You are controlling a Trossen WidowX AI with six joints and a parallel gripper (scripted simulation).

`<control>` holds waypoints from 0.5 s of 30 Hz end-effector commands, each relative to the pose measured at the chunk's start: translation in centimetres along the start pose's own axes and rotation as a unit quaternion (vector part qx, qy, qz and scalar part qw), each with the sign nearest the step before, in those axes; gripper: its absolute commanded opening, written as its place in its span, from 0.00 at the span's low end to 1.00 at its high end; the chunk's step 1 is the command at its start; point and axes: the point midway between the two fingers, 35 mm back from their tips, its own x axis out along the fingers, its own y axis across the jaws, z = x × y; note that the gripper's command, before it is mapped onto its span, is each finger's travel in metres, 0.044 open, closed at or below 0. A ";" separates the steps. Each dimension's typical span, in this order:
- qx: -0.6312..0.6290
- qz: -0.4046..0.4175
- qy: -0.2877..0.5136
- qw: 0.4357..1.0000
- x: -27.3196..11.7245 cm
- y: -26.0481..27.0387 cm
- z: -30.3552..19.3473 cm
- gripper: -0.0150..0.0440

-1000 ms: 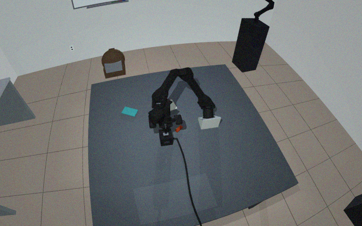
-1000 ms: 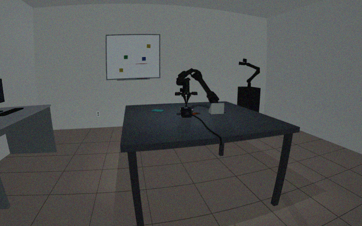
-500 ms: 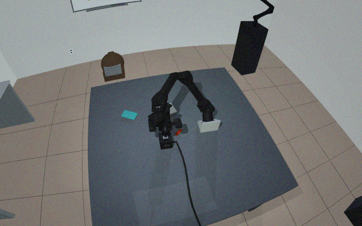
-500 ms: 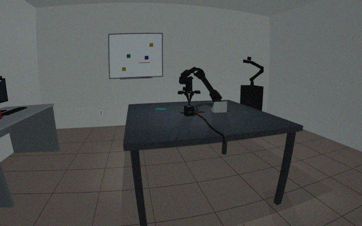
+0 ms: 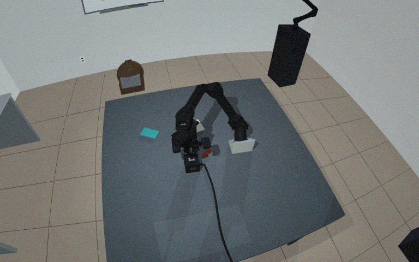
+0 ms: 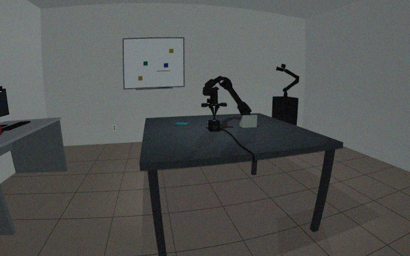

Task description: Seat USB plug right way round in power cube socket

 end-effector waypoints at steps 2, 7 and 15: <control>-0.001 0.002 0.000 1.000 0.0 0.1 0.0 0.25; -0.001 0.002 0.000 1.000 0.1 0.1 0.0 0.25; -0.001 0.002 0.000 1.000 0.2 0.1 0.0 0.25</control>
